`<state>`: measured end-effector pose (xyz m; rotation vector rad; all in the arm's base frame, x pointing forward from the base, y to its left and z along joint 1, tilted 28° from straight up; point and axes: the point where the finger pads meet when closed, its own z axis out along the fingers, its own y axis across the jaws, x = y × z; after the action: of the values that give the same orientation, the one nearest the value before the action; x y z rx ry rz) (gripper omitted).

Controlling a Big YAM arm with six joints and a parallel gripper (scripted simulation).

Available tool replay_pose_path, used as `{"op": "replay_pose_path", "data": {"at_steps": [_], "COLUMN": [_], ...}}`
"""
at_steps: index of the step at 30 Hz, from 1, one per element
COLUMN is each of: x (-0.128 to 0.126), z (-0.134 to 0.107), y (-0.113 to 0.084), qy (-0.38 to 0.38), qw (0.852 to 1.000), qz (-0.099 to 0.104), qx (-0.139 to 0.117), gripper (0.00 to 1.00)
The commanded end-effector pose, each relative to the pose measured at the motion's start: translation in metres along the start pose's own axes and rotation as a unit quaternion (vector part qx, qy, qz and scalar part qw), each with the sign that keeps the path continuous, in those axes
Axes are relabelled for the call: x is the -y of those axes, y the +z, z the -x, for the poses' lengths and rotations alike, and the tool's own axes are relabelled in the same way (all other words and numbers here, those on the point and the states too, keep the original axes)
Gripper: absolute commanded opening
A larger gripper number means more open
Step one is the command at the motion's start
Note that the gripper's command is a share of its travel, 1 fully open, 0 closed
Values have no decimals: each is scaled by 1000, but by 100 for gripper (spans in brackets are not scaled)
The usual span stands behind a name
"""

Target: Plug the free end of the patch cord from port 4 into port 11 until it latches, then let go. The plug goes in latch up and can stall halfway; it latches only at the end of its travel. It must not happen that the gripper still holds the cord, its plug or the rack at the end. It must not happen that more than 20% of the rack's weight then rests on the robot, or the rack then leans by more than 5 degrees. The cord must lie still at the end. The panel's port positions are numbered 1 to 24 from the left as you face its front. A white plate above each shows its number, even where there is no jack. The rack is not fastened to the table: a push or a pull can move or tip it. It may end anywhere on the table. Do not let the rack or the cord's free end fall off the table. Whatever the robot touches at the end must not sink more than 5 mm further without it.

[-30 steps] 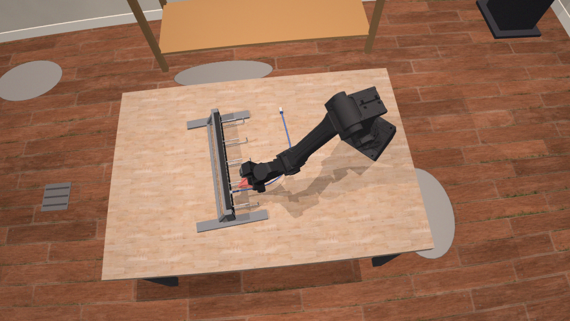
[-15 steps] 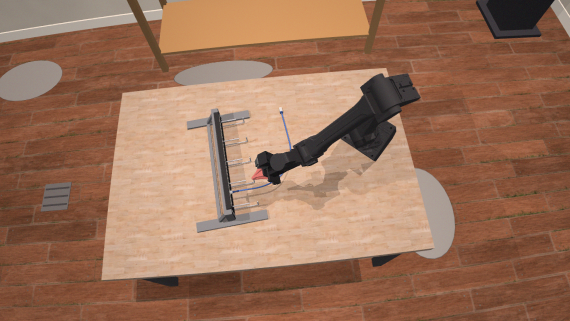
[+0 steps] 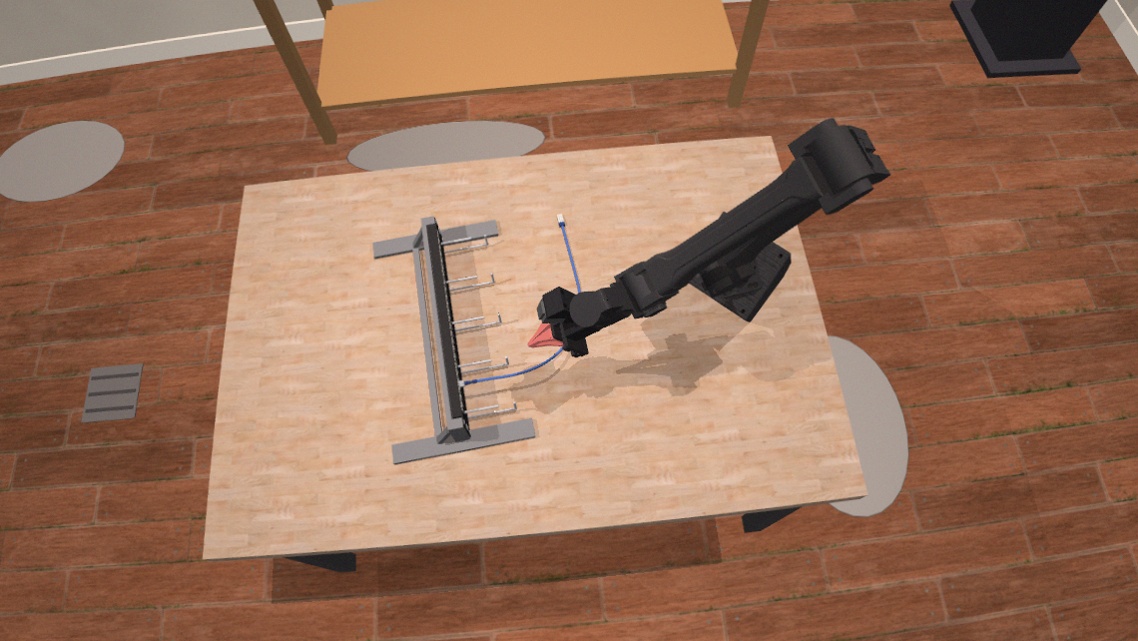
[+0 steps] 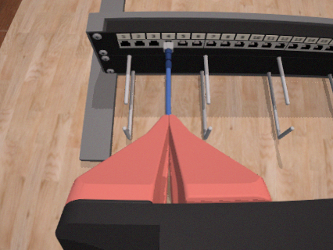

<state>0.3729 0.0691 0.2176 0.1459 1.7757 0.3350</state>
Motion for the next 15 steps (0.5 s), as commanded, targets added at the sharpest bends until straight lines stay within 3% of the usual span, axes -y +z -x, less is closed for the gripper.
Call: {"op": "replay_pose_path", "data": {"at_steps": [1,15], "x": [-5,6], "z": [0,0], "y": [-4,-1], "qy": [3,2], "qw": [1000,1000], "qz": [5,1], "qx": [-2,-1], "gripper": [0,0]}}
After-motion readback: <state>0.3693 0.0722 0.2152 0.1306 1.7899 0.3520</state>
